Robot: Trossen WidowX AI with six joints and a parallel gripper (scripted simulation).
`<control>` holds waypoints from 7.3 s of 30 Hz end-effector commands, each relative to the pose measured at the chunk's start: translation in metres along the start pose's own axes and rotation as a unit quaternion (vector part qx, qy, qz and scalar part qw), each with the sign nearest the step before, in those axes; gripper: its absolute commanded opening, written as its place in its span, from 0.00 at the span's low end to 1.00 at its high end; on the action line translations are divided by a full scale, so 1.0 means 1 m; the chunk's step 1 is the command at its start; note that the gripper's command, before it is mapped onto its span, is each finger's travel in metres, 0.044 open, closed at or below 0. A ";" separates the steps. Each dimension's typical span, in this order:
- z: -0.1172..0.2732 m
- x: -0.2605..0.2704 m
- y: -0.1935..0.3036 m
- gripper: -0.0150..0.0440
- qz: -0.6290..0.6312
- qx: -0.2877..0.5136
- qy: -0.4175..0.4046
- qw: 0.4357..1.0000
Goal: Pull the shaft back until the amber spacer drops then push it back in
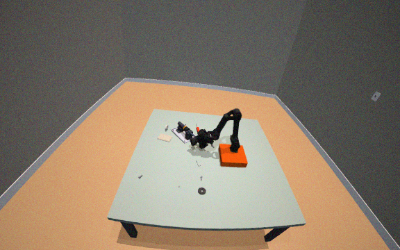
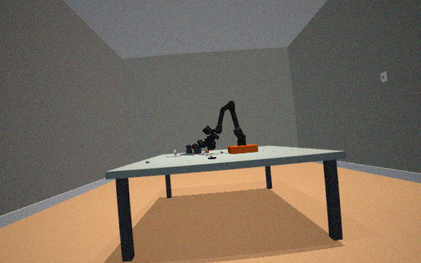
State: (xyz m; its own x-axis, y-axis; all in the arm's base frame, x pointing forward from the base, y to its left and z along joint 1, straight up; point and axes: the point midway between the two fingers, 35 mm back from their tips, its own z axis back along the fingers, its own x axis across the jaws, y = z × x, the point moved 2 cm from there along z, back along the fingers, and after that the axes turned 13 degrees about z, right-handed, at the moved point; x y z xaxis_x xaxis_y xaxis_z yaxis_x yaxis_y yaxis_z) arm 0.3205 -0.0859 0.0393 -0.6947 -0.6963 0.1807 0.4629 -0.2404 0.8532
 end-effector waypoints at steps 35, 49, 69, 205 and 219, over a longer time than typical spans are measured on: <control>0.003 0.000 -0.003 0.25 -0.001 -0.001 0.000 1.000; 0.004 0.000 -0.003 0.25 -0.001 -0.001 0.000 1.000; 0.006 0.000 -0.004 0.25 -0.001 -0.001 0.000 1.000; -0.019 0.003 0.012 0.25 -0.001 0.000 -0.001 1.000; -0.024 0.003 0.015 0.25 -0.001 0.001 -0.001 1.000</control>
State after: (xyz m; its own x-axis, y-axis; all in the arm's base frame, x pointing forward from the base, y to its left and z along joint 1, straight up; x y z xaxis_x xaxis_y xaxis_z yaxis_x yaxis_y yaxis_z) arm 0.3364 -0.1062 0.0397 -0.6944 -0.6966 0.1803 0.4630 -0.2408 0.8530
